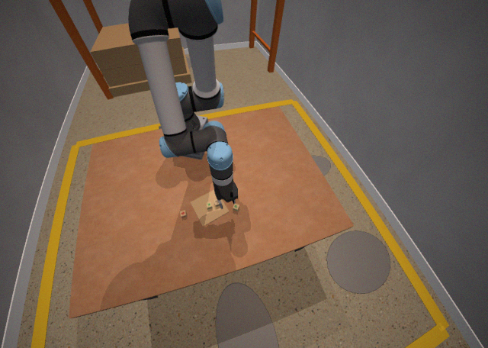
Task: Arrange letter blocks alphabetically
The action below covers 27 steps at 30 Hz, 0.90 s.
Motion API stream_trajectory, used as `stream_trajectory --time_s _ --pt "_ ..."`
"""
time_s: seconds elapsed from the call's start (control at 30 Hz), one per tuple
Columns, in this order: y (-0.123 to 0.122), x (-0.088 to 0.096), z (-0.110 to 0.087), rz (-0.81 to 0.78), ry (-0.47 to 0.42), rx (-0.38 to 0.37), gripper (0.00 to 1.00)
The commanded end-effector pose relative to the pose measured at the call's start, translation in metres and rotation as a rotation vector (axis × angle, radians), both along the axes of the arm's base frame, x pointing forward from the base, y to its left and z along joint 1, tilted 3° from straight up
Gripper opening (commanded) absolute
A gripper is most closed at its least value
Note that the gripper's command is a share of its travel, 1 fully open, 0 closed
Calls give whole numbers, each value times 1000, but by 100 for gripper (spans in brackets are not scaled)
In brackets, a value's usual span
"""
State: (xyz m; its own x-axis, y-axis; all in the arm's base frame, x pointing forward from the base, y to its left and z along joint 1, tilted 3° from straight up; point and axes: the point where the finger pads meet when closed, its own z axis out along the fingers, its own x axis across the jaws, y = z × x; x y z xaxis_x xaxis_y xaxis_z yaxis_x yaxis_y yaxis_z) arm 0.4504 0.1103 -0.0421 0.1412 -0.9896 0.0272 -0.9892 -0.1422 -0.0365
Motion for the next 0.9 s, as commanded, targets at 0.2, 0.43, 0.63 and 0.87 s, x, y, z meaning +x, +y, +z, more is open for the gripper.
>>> stream_trajectory --time_s 0.2,0.43,0.63,0.87 --pt "14 1 -1 -289 -8 11 100" --pt "24 0 -2 -479 -12 19 100" --pt "28 -1 -3 -567 -14 23 100" --pt "34 -3 -4 -682 -17 27 100"
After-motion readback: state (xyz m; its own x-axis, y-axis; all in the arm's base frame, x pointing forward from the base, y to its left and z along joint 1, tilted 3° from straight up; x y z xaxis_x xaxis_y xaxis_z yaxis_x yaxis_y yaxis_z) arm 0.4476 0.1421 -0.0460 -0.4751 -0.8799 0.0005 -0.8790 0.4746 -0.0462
